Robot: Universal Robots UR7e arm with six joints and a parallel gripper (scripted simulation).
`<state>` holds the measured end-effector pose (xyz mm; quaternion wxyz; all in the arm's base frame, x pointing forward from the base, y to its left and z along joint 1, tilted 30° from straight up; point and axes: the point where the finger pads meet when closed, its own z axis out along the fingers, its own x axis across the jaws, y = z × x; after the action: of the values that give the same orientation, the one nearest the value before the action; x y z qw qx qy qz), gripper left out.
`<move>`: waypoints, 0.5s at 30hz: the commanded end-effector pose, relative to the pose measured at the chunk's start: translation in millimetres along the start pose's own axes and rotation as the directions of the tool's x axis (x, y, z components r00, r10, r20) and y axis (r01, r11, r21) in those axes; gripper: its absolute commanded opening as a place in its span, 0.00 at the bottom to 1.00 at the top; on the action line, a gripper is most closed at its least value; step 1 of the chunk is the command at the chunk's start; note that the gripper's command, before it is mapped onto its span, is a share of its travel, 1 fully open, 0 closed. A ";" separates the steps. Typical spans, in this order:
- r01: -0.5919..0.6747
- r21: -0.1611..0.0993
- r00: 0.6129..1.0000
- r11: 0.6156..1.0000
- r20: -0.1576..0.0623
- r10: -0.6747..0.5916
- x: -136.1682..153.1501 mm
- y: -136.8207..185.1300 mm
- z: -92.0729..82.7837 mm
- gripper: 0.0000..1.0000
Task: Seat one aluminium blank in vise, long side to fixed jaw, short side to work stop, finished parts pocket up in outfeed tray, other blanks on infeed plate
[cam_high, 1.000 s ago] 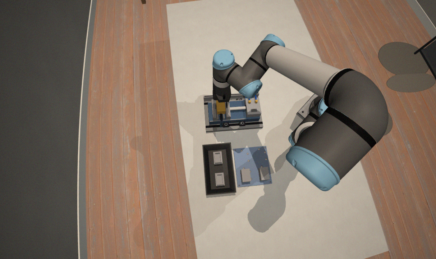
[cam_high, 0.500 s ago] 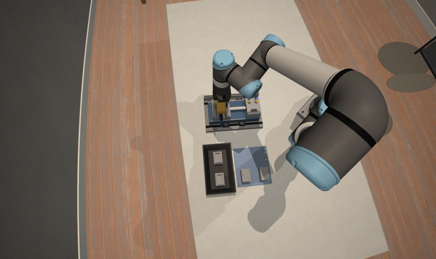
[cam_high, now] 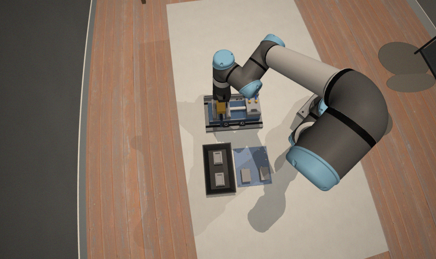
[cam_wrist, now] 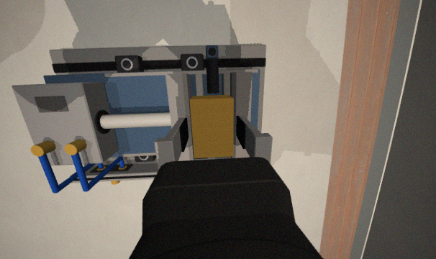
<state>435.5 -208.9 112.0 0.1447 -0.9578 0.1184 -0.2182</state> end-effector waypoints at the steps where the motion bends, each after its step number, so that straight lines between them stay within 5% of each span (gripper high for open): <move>1: 0.000 -0.001 1.000 1.000 -0.001 0.000 0.3 0.2 -0.4 1.00; 6: 0.000 -0.001 1.000 1.000 -0.001 0.000 0.3 0.2 -0.4 1.00; 7: 0.000 -0.001 1.000 1.000 -0.001 0.000 0.3 0.2 -0.4 0.00; 15: 0.000 -0.001 1.000 1.000 -0.001 0.000 0.3 0.2 -0.4 0.00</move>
<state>435.7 -209.0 112.2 0.1447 -0.9578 0.1184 -0.2184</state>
